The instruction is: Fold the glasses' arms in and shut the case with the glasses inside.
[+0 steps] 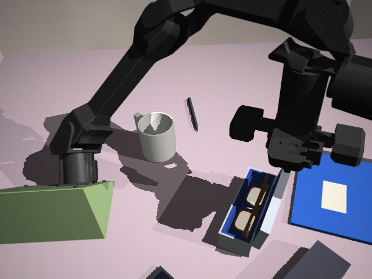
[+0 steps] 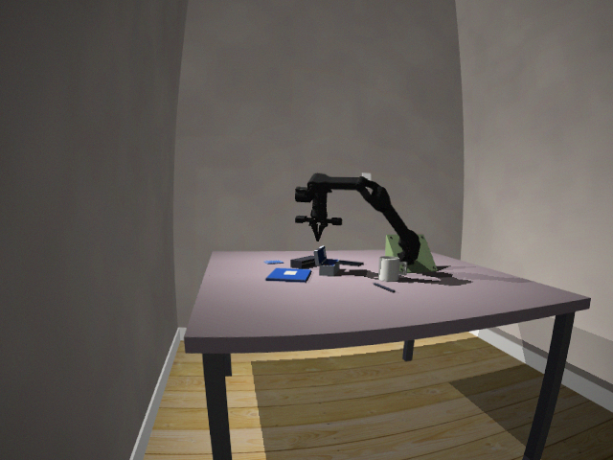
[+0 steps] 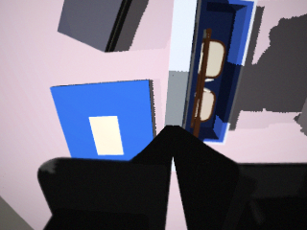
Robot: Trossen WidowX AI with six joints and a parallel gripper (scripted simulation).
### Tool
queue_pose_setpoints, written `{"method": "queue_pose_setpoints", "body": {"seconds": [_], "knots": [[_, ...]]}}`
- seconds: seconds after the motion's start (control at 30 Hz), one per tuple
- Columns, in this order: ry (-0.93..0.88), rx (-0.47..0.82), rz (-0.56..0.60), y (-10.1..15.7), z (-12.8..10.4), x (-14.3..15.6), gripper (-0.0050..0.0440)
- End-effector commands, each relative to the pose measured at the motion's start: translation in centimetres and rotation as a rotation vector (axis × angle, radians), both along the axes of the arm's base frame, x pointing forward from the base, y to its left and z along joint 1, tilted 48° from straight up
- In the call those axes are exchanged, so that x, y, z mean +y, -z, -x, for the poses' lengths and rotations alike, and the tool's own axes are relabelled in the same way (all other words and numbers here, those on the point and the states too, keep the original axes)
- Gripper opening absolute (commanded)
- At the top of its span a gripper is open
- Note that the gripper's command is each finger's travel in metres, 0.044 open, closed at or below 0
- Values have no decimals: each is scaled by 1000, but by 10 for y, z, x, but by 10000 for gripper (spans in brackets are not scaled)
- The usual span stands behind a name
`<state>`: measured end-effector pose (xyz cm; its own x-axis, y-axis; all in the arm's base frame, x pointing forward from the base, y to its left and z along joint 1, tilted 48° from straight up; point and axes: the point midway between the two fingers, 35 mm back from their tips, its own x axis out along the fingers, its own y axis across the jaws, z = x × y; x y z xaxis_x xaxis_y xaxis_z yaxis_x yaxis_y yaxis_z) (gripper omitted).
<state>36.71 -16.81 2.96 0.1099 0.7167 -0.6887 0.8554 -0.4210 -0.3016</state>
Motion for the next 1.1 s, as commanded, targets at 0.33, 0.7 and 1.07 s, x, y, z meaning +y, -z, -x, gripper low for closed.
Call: {"method": "queue_pose_setpoints", "body": {"seconds": [0.33,0.7,1.07], "knots": [[273,284,-36,9,-5,-7,0],[539,554,-75,16,-9,-12,0],[759,774,-107,22,-13,-17,0]]}}
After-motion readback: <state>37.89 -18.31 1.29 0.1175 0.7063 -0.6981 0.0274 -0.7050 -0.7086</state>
